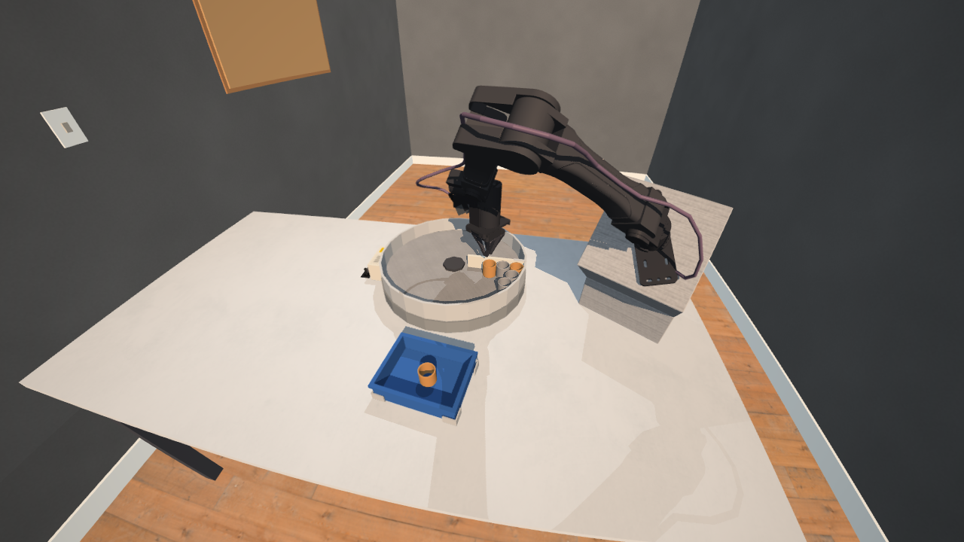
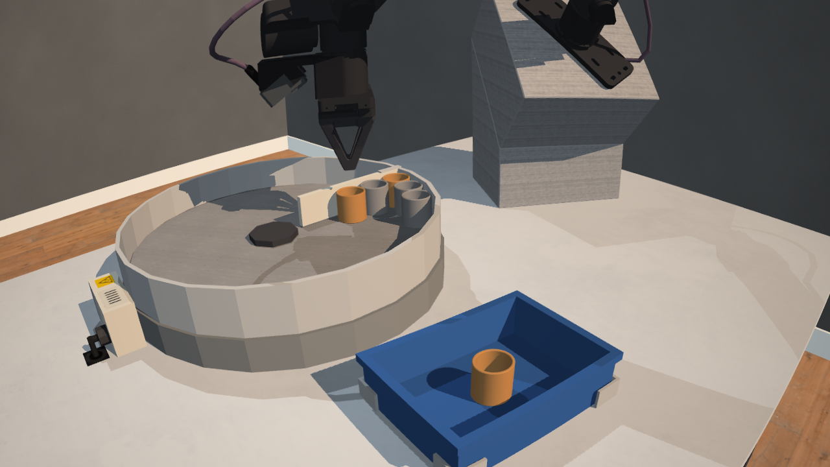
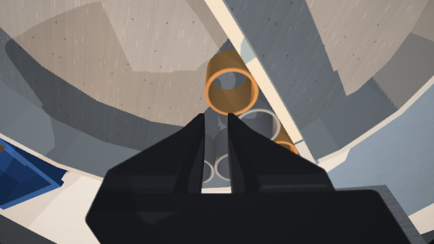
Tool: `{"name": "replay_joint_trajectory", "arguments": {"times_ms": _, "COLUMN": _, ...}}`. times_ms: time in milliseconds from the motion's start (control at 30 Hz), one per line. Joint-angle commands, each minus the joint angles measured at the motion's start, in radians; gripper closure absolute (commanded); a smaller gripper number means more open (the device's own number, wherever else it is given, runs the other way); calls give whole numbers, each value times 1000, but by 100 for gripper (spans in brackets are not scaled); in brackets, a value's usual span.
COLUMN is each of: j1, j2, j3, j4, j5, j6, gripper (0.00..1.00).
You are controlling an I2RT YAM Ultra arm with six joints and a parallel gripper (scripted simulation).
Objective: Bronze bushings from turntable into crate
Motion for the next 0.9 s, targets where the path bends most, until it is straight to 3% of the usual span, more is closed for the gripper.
{"name": "replay_joint_trajectory", "arguments": {"times_ms": 0, "j1": -14, "j2": -15, "j3": 27, "j4": -17, "j5": -7, "j6": -7, "gripper": 85}}
{"name": "replay_joint_trajectory", "arguments": {"times_ms": 867, "j1": -10, "j2": -31, "j3": 30, "j4": -20, "j5": -3, "j6": 10, "gripper": 85}}
